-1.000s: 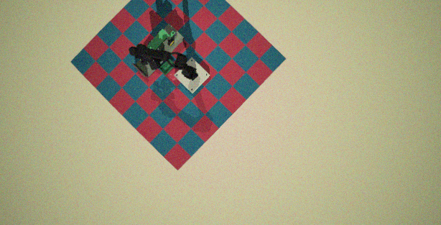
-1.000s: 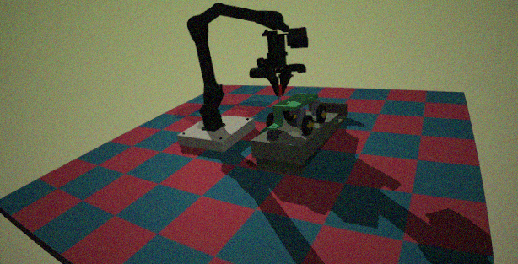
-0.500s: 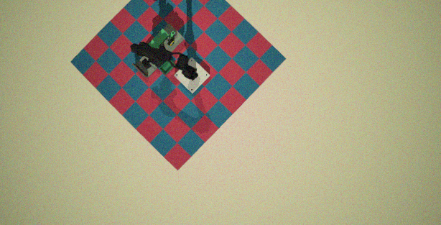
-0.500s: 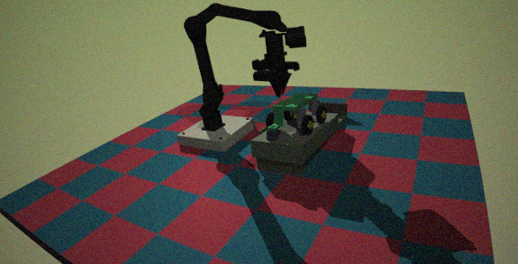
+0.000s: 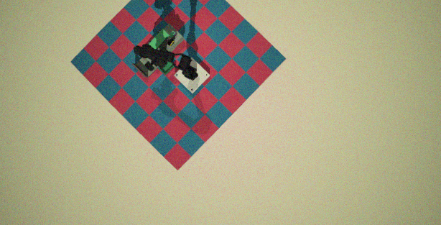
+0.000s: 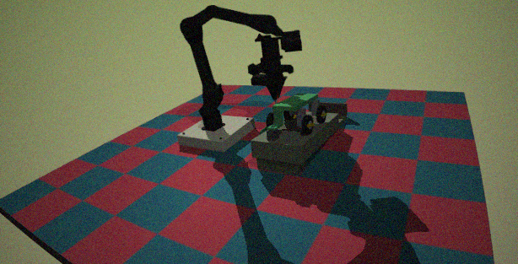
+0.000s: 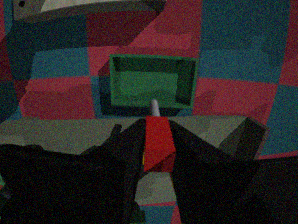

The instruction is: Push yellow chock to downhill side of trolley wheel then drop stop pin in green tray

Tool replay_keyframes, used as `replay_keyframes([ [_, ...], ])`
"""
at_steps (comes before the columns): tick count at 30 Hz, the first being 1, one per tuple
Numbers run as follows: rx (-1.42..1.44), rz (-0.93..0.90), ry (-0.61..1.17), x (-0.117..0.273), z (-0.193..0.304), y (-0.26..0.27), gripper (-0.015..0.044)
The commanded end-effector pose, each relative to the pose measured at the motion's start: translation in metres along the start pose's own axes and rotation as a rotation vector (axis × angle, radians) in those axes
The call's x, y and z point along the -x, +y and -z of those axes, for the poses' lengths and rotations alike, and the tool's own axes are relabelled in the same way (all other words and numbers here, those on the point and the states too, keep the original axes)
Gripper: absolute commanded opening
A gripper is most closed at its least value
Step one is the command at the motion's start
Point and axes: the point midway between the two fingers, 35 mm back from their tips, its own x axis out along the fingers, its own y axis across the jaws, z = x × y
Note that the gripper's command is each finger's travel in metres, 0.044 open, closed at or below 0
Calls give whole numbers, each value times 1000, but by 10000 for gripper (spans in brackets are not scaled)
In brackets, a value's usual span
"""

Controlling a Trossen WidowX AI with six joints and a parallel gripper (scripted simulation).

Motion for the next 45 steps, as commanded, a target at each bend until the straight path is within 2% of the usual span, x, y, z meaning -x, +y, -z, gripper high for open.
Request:
replay_keyframes([
  [1, 28, 11, 4, -5, -9, 0, 0],
  [6, 32, 7, 3, -7, -11, 1, 0],
  [13, 31, -157, 7, -28, -10, 7, 0],
  [31, 31, -164, 8, -70, -9, 28, 0],
  [38, 31, -163, 8, -70, -9, 25, 184],
  [45, 31, -163, 8, -71, -10, 19, 190],
])
